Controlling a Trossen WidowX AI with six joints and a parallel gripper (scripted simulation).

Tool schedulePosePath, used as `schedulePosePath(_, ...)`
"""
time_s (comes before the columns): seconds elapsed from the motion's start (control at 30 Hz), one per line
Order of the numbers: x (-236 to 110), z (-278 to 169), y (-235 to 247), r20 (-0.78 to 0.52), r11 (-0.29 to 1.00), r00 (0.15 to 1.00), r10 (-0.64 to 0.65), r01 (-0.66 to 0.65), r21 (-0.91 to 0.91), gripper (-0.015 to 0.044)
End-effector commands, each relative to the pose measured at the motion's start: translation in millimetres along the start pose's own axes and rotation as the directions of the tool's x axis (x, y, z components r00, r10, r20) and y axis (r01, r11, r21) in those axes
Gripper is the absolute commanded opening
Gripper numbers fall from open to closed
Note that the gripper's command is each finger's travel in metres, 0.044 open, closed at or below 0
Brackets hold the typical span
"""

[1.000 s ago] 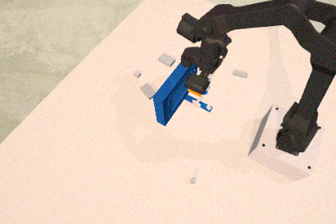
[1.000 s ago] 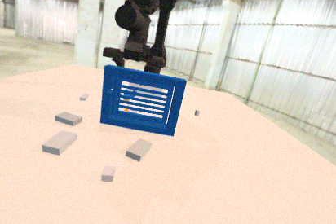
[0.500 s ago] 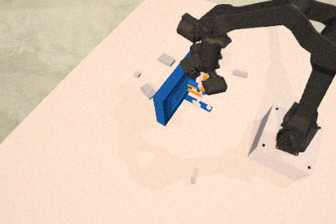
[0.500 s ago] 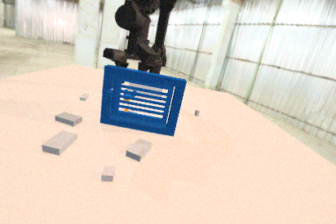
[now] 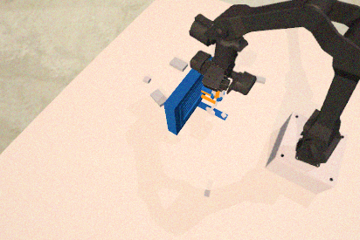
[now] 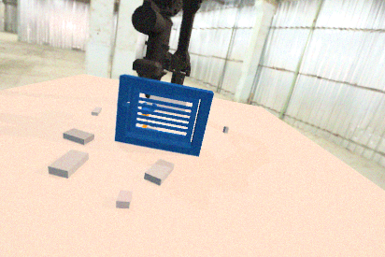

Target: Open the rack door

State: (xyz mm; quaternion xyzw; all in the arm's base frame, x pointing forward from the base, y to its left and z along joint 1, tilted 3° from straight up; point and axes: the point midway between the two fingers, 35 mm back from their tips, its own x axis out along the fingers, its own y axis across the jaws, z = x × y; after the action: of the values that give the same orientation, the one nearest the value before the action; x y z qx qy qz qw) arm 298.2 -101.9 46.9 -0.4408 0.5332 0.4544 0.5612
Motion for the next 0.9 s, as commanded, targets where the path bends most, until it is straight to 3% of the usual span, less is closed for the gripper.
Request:
schedulePosePath(0.0,0.5,0.8,0.1,0.005,0.983,1.000,0.000,0.001,-0.185,0.0291)
schedulePosePath(0.23,0.5,0.8,0.1,0.005,0.976,1.000,0.000,0.001,-0.217,0.0291)
schedulePosePath(0.47,0.5,0.8,0.1,0.005,0.976,1.000,0.000,0.001,-0.217,0.0107)
schedulePosePath(0.87,0.5,0.8,0.1,0.005,0.976,1.000,0.000,0.001,-0.217,0.0027)
